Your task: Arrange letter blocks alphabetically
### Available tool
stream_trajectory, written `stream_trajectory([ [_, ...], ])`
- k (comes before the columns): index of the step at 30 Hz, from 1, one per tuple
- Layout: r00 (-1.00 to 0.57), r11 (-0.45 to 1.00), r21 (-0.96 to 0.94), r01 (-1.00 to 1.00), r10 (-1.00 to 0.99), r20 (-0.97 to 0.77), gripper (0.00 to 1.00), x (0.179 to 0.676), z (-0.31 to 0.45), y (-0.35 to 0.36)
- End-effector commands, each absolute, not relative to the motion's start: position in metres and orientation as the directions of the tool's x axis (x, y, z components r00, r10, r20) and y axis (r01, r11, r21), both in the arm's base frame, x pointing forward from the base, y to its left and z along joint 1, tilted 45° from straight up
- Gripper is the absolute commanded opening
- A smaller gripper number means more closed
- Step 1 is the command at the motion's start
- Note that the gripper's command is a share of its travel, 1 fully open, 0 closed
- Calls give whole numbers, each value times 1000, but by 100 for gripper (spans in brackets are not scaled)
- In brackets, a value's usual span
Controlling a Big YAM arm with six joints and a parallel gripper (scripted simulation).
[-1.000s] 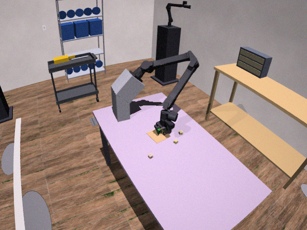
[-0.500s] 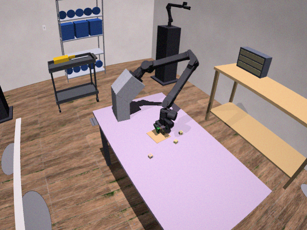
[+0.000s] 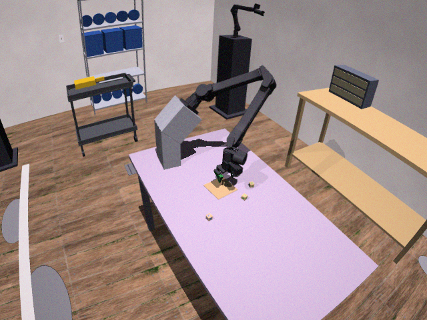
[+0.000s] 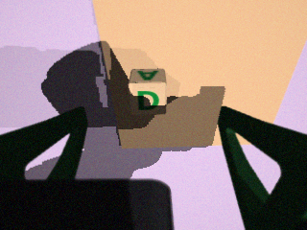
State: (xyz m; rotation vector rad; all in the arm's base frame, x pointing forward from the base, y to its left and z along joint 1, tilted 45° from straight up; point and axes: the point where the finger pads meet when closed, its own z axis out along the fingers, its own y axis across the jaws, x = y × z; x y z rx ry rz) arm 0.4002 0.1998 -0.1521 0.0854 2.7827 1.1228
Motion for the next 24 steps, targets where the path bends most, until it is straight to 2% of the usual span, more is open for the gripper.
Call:
stream_trajectory([
  [1,-985,720,694,-2,119,-126,91,407,-140,187],
  [24,-985,721,693,-1,119,-125,91,404,-134,181],
])
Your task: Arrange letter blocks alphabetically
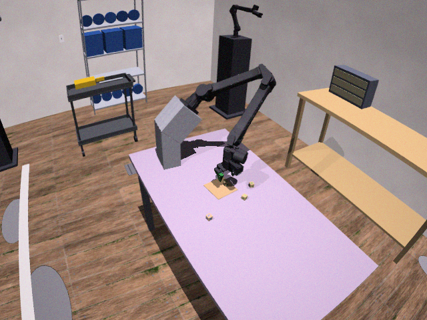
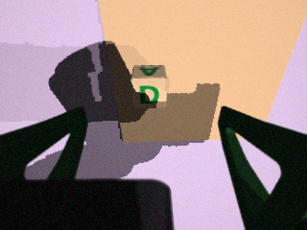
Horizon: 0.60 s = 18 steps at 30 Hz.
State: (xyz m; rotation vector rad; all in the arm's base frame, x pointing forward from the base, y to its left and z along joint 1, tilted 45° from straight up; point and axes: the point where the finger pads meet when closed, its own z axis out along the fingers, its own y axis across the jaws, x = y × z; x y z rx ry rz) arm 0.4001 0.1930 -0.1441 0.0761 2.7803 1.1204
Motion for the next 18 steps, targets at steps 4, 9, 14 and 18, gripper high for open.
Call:
stream_trajectory([
  [4,-985,721,693,0,119,-123,91,403,-132,179],
  [9,-985,720,694,-1,119,-124,91,402,-125,172],
  [14,-985,720,694,-2,119,-126,91,400,-115,163],
  [18,-985,720,694,-3,119,-127,91,400,-111,160],
])
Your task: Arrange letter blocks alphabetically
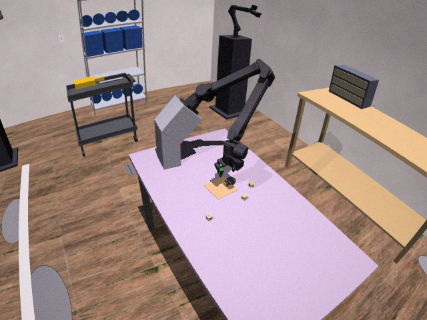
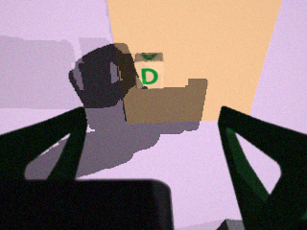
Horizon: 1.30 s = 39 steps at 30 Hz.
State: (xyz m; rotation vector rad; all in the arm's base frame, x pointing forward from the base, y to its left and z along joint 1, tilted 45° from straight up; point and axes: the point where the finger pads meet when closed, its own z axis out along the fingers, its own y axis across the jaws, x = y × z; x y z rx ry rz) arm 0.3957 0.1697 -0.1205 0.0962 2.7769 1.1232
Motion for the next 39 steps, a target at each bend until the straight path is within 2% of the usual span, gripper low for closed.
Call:
stream_trajectory([
  [1,-984,720,694,-8,119,-135,91,404,-108,158],
  [11,-985,720,693,-16,107,-134,91,399,-102,157],
  [12,-985,721,693,-16,107,-134,100,399,-102,157],
  [25,-987,723,691,10,118,-110,100,401,-115,149],
  [28,-987,726,688,4,114,-115,100,422,-126,138],
  [32,-986,732,682,-12,104,-129,100,474,-156,102],
  [34,-986,732,682,-12,104,-129,100,474,-156,102],
  [37,-985,733,679,-27,96,-142,100,517,-190,59],
  [39,-985,733,679,-32,94,-147,100,528,-201,44],
])
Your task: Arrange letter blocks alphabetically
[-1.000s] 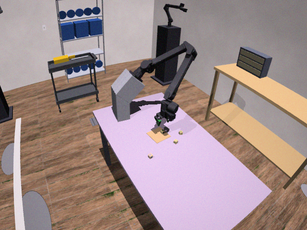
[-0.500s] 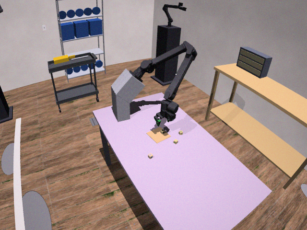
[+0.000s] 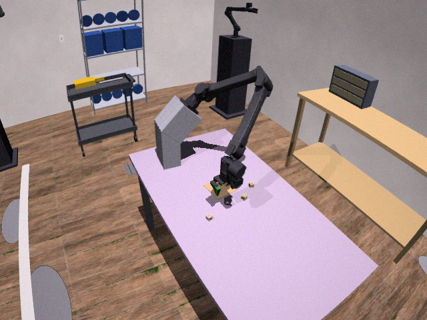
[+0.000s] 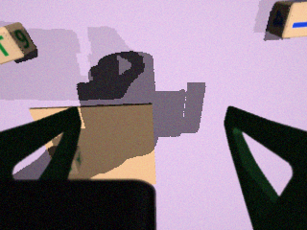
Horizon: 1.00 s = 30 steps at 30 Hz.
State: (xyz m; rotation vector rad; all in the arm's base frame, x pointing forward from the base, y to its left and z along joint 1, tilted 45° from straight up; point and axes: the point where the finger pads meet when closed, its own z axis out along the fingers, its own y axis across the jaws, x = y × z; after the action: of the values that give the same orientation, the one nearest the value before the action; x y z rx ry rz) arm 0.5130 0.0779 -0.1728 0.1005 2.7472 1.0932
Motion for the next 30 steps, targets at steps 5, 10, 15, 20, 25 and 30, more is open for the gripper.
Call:
stream_trajectory([
  [5,-982,729,682,-51,86,-166,100,562,-245,-16],
  [10,-984,725,683,-87,42,-170,100,568,-255,-5],
  [15,-977,732,672,-114,40,-209,60,583,-234,-9],
  [20,-982,730,679,-84,56,-182,60,571,-246,-15],
  [25,-982,729,679,-80,58,-179,60,570,-246,-15],
  [30,-982,729,680,-78,60,-177,60,570,-246,-15],
])
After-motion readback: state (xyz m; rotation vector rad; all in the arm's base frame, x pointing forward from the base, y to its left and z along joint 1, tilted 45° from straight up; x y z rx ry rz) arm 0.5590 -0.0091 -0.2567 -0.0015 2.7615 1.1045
